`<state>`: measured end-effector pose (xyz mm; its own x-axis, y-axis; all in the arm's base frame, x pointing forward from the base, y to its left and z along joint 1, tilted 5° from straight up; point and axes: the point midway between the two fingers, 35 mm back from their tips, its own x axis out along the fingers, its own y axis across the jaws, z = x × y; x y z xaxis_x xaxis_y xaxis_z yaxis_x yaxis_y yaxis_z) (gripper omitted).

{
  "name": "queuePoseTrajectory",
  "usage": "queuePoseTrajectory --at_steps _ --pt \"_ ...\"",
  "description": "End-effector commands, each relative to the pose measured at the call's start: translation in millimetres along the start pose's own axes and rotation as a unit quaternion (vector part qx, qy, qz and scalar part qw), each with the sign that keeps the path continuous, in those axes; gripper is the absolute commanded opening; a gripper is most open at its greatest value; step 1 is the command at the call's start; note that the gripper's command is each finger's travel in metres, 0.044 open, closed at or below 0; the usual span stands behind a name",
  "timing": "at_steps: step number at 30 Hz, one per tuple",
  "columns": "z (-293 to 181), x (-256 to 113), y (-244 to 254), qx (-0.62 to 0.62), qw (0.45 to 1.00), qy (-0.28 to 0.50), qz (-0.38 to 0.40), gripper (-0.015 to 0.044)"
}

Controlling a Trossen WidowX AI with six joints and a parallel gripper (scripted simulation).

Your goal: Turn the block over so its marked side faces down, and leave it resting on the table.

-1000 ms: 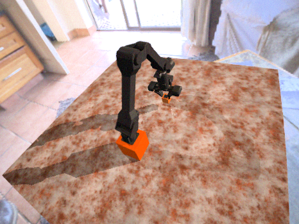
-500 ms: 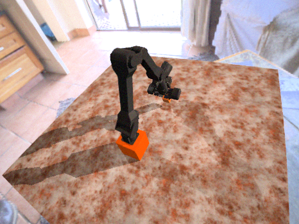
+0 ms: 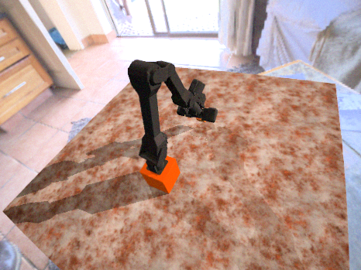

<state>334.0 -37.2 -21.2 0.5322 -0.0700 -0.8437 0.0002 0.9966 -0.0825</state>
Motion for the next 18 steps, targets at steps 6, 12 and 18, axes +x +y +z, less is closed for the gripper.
queuePoseTrajectory --at_steps 6,12,18 --pt "-5 19 1 0.0 0.999 -0.046 0.005 0.0" --pt "-8 29 1 0.002 0.996 -0.084 0.005 0.0" --pt "-11 34 1 0.002 0.993 -0.121 0.006 0.0"
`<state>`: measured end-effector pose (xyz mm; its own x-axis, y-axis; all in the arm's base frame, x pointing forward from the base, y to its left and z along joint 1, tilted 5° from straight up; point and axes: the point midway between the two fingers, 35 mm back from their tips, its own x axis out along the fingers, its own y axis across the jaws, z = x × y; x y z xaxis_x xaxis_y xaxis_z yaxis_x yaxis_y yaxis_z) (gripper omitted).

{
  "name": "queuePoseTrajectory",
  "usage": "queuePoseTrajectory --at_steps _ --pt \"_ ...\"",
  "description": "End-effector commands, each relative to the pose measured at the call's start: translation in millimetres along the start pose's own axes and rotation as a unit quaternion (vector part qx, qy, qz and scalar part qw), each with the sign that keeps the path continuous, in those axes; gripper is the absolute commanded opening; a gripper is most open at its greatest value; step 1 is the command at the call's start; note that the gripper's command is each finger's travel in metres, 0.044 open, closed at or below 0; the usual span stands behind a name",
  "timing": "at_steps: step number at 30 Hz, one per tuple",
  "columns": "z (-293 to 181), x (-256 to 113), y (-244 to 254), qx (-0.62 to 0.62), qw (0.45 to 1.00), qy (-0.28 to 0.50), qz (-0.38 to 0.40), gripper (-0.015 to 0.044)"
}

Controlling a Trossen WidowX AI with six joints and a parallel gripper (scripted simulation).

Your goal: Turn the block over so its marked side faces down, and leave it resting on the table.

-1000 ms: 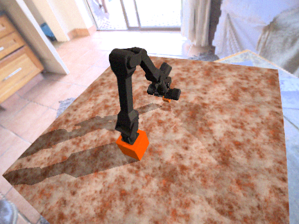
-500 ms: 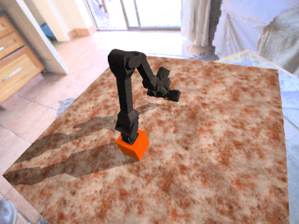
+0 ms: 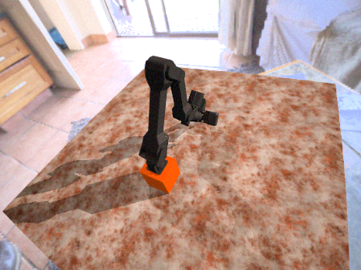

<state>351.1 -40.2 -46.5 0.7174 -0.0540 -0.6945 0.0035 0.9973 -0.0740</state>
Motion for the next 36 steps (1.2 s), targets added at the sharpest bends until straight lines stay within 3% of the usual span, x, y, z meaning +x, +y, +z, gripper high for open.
queuePoseTrajectory --at_steps 1,20,36 --pt "-13 1 2 -0.001 1.0 -0.008 0.004 0.0" --pt "-22 -13 2 -0.006 0.992 -0.126 0.003 0.0" --pt "-20 -16 2 -0.007 0.99 -0.139 0.003 0.0"
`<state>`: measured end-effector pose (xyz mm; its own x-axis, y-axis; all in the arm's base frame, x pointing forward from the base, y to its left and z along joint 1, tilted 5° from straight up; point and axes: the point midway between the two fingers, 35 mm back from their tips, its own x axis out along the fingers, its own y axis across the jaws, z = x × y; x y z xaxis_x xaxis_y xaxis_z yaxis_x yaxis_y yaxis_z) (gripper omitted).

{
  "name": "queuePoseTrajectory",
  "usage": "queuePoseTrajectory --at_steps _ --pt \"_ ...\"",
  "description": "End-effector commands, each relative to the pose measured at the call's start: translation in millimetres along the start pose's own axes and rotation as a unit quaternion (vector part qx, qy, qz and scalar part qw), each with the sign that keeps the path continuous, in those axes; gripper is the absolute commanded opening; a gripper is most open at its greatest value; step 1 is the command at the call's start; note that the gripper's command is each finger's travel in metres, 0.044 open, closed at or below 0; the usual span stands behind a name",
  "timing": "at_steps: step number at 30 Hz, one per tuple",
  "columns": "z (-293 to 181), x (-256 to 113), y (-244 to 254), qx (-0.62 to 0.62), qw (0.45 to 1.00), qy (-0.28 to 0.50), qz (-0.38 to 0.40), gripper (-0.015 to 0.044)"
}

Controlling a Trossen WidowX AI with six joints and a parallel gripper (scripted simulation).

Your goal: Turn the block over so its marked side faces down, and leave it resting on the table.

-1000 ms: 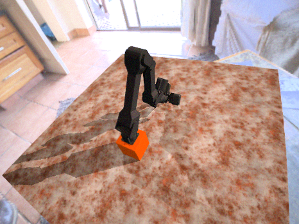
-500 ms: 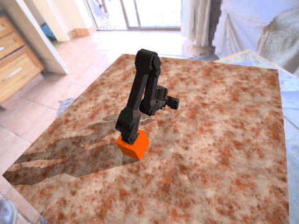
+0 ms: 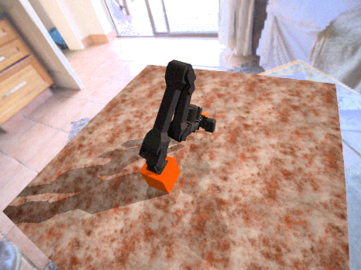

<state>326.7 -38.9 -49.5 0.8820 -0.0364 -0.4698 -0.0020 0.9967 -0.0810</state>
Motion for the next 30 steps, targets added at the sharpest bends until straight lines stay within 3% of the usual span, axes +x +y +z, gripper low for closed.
queuePoseTrajectory --at_steps 1,3,20,30 --pt "-0.5 -1.2 1.0 -0.002 1.0 0.0 0.003 0.0" --pt "-0.5 -1.2 1.0 -0.002 1.0 0.0 0.003 0.0" --pt "-0.5 -1.2 1.0 -0.002 1.0 0.0 0.003 0.044" --pt "-0.5 -1.2 1.0 -0.002 1.0 0.0 0.003 0.044"
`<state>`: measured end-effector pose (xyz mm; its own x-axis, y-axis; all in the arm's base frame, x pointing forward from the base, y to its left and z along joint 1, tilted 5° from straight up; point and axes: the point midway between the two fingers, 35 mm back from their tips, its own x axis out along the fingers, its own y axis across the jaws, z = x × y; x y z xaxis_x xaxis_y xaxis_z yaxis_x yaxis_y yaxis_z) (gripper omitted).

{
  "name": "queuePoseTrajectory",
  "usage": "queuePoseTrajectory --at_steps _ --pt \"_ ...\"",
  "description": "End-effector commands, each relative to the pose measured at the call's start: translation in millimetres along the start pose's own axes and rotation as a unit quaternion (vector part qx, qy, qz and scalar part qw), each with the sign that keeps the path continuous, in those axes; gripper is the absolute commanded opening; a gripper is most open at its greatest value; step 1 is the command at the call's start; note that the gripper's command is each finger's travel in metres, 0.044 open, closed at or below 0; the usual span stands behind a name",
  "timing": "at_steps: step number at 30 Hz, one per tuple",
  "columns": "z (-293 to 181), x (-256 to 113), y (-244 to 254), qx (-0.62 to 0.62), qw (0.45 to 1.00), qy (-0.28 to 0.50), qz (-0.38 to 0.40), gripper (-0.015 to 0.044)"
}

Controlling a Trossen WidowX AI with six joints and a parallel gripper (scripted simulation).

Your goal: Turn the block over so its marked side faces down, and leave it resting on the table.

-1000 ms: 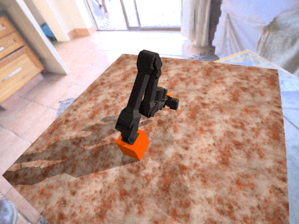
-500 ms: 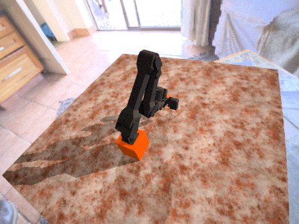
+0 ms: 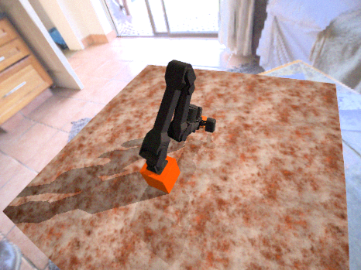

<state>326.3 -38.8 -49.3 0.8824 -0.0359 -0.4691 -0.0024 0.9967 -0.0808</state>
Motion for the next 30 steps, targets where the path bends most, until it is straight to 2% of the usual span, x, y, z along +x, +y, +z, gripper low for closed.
queuePoseTrajectory --at_steps 1,24,30 --pt "-0.5 -0.7 0.9 -0.002 1.0 0.001 0.003 0.044" --pt "-0.5 -0.4 0.7 -0.001 1.0 0.002 0.002 0.044" --pt "4.7 7.0 -4.1 0.019 0.998 0.062 -0.008 0.044"
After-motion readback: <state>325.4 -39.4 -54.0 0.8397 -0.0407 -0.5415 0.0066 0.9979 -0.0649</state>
